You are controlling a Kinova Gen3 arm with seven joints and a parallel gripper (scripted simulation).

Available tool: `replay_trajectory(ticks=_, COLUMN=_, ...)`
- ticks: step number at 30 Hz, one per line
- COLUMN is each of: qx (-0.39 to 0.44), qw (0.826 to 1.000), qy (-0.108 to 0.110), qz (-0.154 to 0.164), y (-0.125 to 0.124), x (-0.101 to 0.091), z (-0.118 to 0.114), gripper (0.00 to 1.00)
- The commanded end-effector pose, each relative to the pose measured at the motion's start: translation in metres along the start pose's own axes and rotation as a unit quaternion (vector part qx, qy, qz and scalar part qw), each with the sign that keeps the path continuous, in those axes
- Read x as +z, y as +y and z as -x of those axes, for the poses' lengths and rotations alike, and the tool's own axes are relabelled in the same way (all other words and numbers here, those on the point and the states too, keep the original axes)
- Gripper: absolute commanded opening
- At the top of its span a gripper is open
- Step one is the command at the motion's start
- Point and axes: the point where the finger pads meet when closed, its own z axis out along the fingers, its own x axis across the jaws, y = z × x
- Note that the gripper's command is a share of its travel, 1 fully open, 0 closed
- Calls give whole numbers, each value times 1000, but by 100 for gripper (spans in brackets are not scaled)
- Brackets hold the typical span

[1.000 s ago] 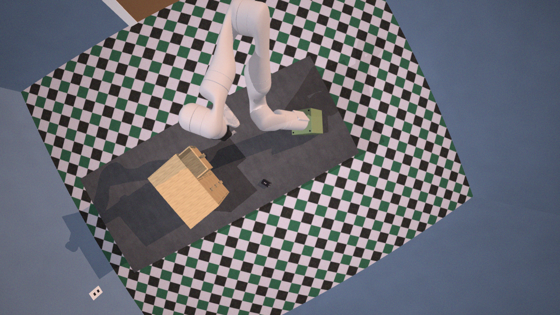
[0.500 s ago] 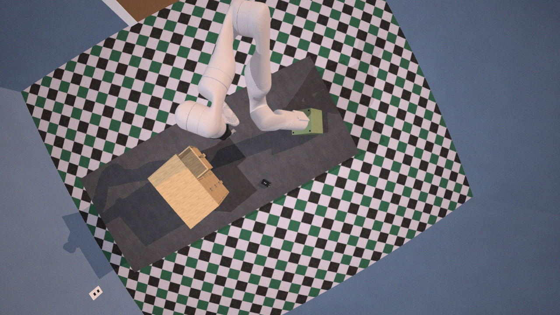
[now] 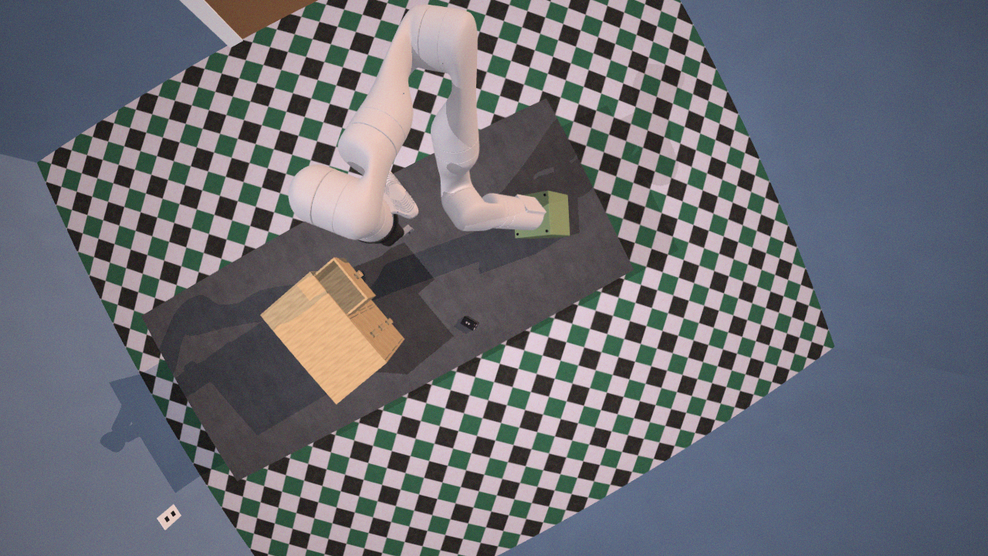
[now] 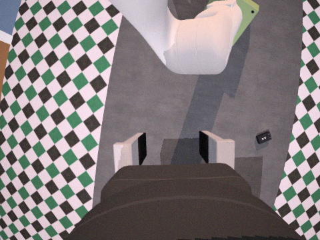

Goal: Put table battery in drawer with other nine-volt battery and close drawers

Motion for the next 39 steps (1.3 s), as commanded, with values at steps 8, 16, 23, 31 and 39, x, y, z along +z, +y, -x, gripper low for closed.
replay_trajectory(ticks=8, qx=2, qw=1000, qy=0, qz=0, y=3, x=-5, z=-1, gripper=100)
replay_trajectory(ticks=16, qx=2, qw=1000, qy=0, qz=0, y=31, x=-5, z=-5, gripper=100)
replay_trajectory(ticks=23, qx=2, qw=1000, qy=0, qz=0, y=69, x=-5, z=-12, gripper=100)
replay_trajectory(ticks=31, qx=2, qw=1000, qy=0, qz=0, y=123, x=-5, z=-20, gripper=100)
replay_trajectory(ticks=39, qx=2, qw=1000, qy=0, qz=0, y=134, x=-5, z=-22, gripper=100)
